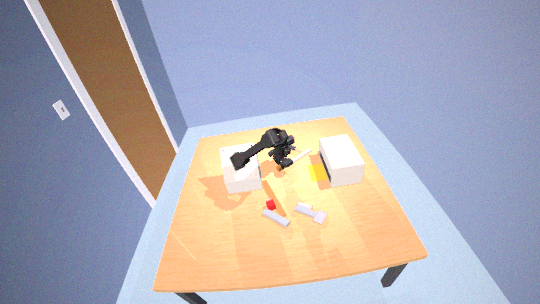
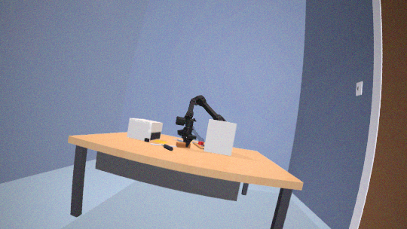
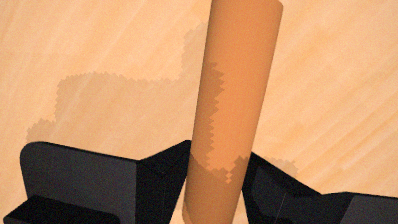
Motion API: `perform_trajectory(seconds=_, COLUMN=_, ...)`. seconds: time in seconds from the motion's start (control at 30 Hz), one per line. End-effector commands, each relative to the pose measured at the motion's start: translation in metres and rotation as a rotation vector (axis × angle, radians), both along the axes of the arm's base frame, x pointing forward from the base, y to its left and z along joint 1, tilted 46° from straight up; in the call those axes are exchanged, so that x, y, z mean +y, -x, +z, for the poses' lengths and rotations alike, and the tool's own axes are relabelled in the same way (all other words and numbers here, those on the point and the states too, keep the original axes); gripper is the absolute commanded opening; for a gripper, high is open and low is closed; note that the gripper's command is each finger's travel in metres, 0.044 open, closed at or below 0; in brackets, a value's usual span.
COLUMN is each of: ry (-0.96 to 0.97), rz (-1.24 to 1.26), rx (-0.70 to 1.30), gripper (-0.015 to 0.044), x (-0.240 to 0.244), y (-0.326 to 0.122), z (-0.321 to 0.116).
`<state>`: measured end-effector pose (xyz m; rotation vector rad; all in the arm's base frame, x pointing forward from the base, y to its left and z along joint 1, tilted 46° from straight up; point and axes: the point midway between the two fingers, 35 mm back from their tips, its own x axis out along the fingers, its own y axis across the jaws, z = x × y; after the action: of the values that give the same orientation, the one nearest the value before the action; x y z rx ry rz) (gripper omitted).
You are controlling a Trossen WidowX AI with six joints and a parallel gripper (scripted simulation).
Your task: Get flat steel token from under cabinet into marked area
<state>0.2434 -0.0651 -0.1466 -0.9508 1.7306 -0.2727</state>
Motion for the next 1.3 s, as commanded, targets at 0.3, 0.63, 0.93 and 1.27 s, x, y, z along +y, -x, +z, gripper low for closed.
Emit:
perform_trajectory(seconds=0.3, ry=0.005, rz=0.004, rx=-0.005, gripper=0.0, x=-0.012, y=-0.004, z=0.013)
perform_trajectory(seconds=0.63, ry=0.005, rz=0.004, rx=-0.005, gripper=0.0, x=-0.021, y=-0.006, z=0.022)
perform_trajectory(seconds=0.93, ry=0.006, rz=0.004, rx=-0.005, gripper=0.0, x=-0.028, y=-0.005, z=0.029)
perform_trajectory(seconds=1.27, ry=0.006, rz=0.004, rx=-0.004, gripper=0.0, x=-0.035, y=-0.004, z=0.037)
